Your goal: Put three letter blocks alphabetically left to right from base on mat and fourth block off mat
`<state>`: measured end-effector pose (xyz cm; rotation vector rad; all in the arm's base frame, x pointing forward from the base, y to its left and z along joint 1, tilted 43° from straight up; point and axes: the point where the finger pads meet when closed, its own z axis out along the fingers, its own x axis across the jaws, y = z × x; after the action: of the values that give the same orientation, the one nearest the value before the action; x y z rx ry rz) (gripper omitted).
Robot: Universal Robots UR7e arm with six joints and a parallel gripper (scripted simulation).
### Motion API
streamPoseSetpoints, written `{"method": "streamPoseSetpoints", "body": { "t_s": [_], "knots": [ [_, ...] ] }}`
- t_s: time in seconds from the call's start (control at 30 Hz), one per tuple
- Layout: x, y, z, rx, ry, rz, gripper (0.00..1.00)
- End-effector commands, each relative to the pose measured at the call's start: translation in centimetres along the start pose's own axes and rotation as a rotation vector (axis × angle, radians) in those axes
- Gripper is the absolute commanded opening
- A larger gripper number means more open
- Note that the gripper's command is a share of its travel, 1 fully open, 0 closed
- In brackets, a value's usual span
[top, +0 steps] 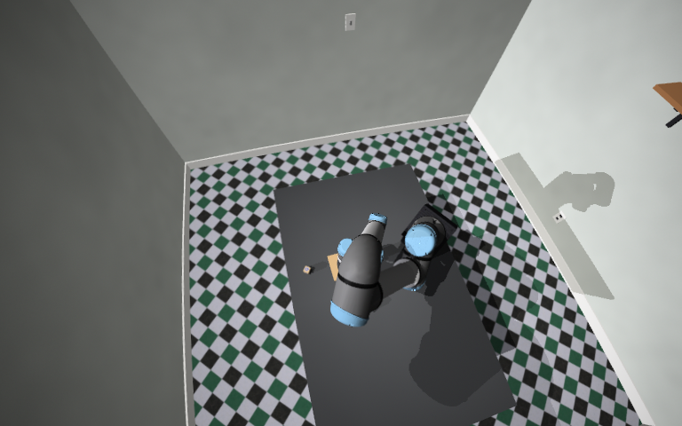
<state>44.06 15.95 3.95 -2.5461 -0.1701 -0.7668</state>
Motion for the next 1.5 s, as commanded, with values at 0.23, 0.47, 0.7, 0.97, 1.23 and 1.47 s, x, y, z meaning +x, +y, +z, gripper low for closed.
{"method": "streamPoseSetpoints", "body": {
  "t_s": [0.23,0.47,0.7,0.97,1.23,1.47],
  "knots": [
    [0.03,0.0,-0.02,0.0,0.001,0.0,0.57],
    [0.03,0.0,-0.02,0.0,0.001,0.0,0.57],
    [0.03,0.0,-0.02,0.0,0.001,0.0,0.69],
    [0.03,0.0,-0.02,0.0,0.001,0.0,0.87],
    [0.03,0.0,-0.02,0.0,0.001,0.0,0.87],
    [0.03,0.0,-0.05,0.0,0.001,0.0,0.87]
  ]
}}
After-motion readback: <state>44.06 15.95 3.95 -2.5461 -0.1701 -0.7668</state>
